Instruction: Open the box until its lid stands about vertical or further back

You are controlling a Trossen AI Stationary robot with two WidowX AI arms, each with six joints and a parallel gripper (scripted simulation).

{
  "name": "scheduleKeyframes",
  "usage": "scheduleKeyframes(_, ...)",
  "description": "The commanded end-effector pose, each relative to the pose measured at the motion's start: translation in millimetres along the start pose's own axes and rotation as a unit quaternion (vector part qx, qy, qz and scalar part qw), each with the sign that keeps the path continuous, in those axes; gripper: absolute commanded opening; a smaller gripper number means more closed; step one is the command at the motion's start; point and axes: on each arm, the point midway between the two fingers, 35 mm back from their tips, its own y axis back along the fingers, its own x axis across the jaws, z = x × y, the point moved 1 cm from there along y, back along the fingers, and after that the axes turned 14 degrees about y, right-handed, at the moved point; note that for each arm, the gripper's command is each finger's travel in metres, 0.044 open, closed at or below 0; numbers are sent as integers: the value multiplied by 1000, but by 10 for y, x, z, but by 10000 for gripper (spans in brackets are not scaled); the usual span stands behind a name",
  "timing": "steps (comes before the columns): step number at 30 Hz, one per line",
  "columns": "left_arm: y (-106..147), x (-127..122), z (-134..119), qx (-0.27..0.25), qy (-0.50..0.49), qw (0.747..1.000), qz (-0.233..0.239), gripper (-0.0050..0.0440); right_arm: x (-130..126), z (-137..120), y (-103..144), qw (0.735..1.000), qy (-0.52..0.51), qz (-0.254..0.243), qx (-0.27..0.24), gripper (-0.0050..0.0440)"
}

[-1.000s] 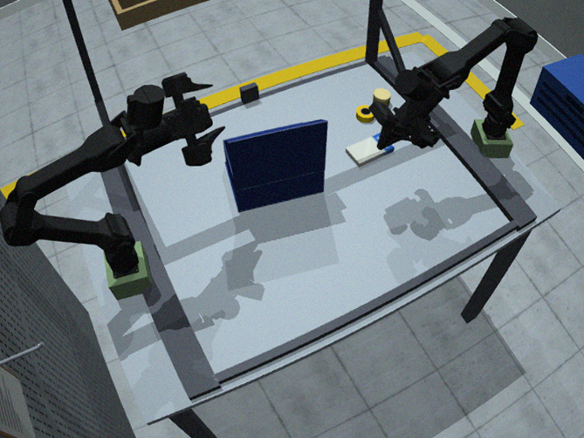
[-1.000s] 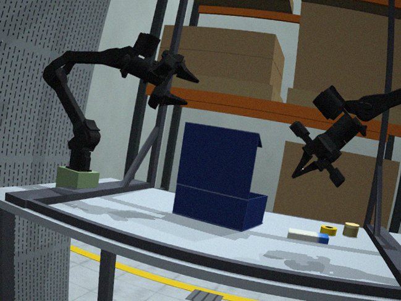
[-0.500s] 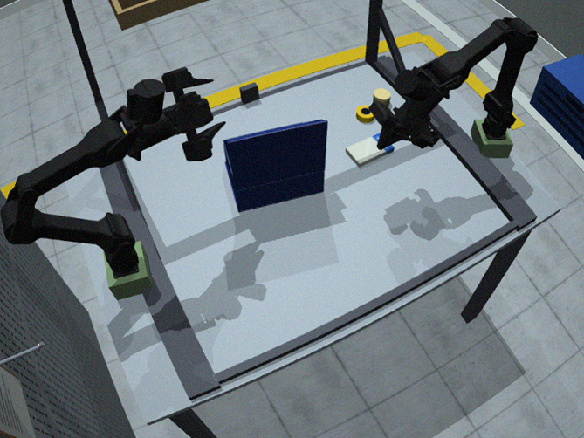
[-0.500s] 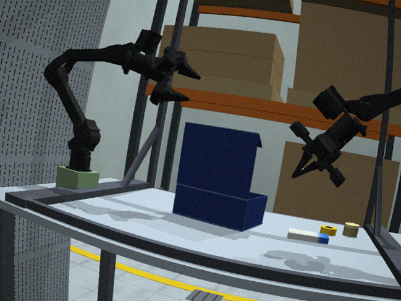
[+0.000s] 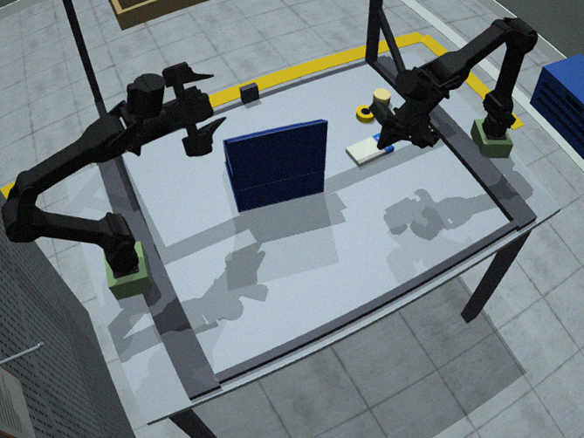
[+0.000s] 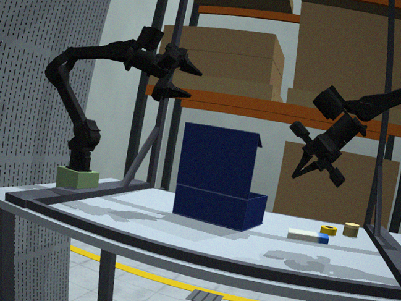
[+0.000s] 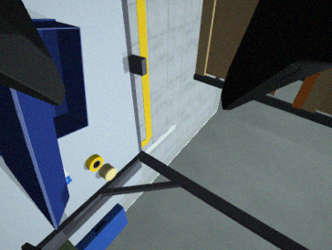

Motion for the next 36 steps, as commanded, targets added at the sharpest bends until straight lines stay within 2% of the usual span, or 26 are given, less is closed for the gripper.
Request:
scheduleKeyframes(1,72,-83,-17,2,0,1000,-15,-50,89,90,30,1000,1,6,-8,440)
scheduleKeyframes(24,72,-83,-17,2,0,1000,-15,-50,198,201,36,1000,1,6,-9,440)
scheduleKeyframes(36,72,-83,-17,2,0,1000,-15,-50,174,176,35,1000,2,5,-7,440)
